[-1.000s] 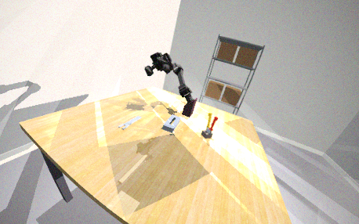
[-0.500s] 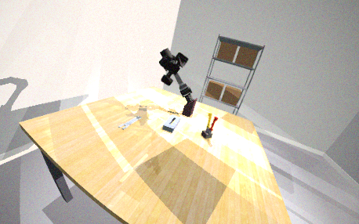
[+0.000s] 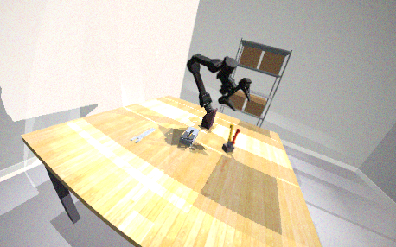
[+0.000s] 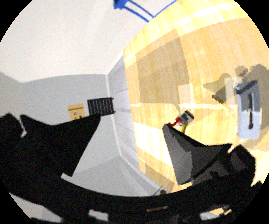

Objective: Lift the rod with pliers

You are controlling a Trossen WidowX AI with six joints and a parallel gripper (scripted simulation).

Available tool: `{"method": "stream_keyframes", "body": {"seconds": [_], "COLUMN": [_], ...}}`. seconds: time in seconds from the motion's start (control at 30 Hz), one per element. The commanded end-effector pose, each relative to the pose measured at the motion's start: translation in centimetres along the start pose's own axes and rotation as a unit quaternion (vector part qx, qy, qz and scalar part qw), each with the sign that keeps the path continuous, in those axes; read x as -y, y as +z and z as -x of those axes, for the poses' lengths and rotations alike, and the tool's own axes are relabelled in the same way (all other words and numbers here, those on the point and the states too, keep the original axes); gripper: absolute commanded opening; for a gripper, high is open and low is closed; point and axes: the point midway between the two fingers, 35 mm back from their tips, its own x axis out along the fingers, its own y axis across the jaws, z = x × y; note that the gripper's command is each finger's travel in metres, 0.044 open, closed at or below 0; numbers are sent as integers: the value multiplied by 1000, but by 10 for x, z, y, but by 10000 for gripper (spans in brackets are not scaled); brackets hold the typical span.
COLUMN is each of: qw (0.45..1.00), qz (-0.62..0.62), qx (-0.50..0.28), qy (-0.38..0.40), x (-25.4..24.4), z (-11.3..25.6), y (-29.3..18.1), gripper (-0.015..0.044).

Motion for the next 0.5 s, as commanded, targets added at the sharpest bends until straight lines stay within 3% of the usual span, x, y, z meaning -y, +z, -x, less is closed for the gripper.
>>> {"method": "stream_keyframes", "body": {"seconds": [0.0, 0.23, 0.47], "qw": [993, 958, 897], "qz": [-30, -78, -113], "qx": [-41, -27, 81], "qy": [-103, -274, -419], "x": [8, 42, 98], "z": [-43, -94, -127], "y": [-57, -140, -202], "gripper": [440, 440, 440]}}
